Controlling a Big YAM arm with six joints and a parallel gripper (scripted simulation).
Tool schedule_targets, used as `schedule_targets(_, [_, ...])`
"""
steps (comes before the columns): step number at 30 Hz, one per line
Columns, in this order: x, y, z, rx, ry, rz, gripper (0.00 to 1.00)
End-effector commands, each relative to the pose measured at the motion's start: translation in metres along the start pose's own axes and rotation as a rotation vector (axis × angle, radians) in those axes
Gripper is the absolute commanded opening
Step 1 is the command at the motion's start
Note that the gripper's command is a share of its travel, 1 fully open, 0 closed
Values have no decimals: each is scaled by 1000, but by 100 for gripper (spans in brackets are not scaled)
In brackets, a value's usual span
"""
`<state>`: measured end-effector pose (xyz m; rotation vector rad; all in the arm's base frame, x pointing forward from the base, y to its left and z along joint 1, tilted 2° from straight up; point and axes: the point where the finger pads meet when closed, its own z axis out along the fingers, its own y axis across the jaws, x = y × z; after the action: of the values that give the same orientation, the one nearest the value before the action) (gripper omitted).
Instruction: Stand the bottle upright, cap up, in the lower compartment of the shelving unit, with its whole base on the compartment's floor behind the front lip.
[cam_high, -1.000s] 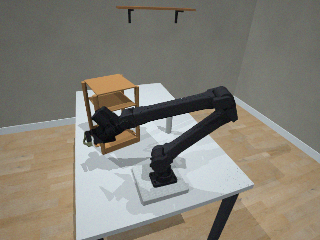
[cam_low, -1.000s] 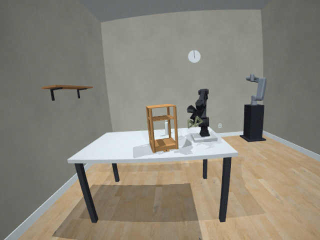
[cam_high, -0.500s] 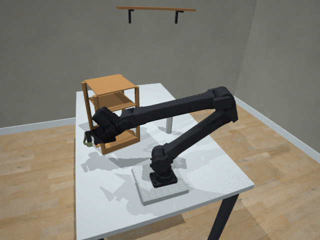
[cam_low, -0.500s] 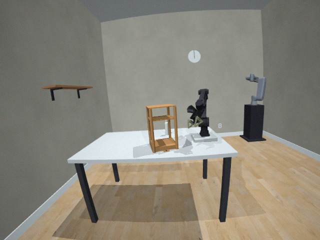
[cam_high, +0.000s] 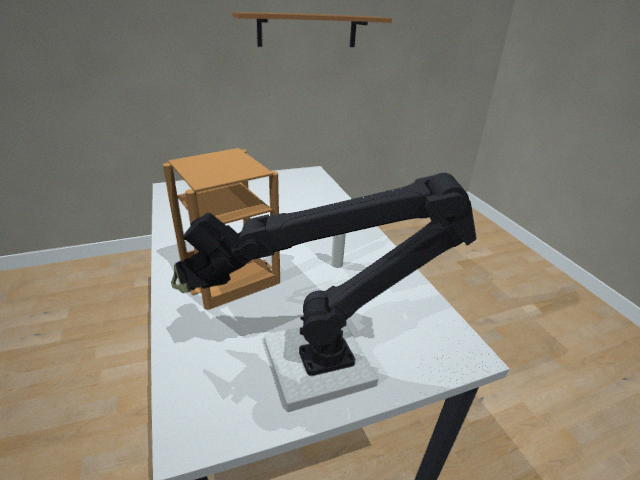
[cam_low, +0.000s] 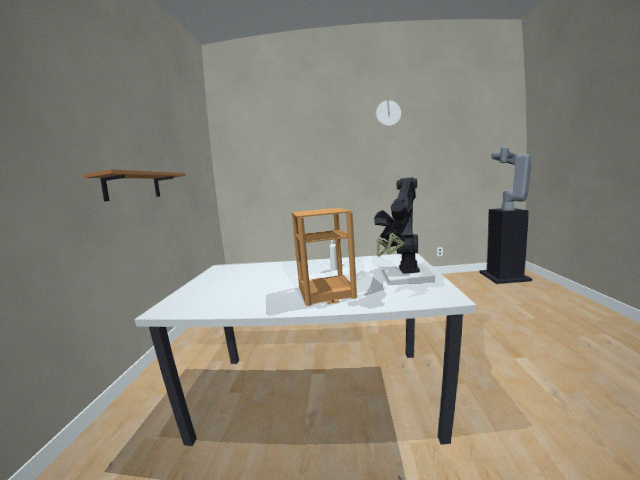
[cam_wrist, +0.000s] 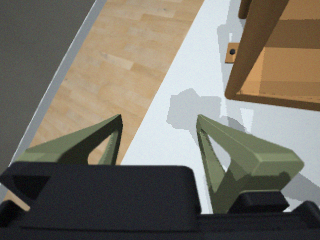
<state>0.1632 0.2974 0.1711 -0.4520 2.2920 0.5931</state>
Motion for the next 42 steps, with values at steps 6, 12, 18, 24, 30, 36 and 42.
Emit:
schedule_targets(6, [-17, 11, -6, -23, -29, 14, 73])
schedule_targets(12, [-11, -6, -8, 14, -28, 19, 73])
schedule_targets(18, [-8, -43, -20, 101, -56, 44, 73])
schedule_targets(24, [-8, -83, -34, 194, -94, 62, 73])
schedule_targets(30, [-9, -157, -64, 368, -169, 105, 73])
schedule_targets(36, [-10, -215, -86, 500, -226, 143, 73])
schedule_targets(42, [-14, -246, -98, 570, -273, 167, 73])
